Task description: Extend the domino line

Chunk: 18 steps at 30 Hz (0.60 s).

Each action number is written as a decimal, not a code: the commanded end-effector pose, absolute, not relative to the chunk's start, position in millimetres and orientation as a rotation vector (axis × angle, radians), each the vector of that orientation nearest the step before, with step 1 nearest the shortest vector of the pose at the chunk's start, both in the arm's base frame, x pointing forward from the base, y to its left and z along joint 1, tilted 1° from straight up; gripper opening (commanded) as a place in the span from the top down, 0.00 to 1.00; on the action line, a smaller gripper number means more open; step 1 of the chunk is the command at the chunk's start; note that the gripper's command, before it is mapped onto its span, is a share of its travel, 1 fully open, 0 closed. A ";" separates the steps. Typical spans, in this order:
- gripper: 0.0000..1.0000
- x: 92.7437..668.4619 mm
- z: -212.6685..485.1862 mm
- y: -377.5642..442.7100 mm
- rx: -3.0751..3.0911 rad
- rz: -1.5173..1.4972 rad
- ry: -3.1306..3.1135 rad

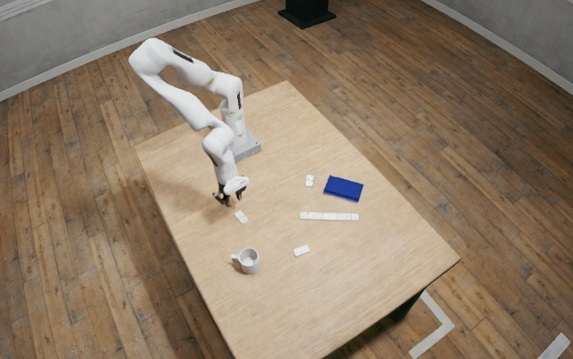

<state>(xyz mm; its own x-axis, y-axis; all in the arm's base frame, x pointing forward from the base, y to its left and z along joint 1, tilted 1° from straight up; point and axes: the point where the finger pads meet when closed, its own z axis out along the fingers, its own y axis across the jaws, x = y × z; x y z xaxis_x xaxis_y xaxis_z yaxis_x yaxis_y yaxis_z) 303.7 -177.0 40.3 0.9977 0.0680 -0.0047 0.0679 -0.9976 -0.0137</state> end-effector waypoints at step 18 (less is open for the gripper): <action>0.51 323.0 41.5 -172.6 -3.127 0.011 -0.113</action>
<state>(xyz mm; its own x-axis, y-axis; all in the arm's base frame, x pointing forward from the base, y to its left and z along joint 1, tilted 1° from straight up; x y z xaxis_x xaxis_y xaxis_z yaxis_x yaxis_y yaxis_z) 310.8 -177.0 41.6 0.9977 0.0678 -0.0048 0.0678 -0.9977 -0.0101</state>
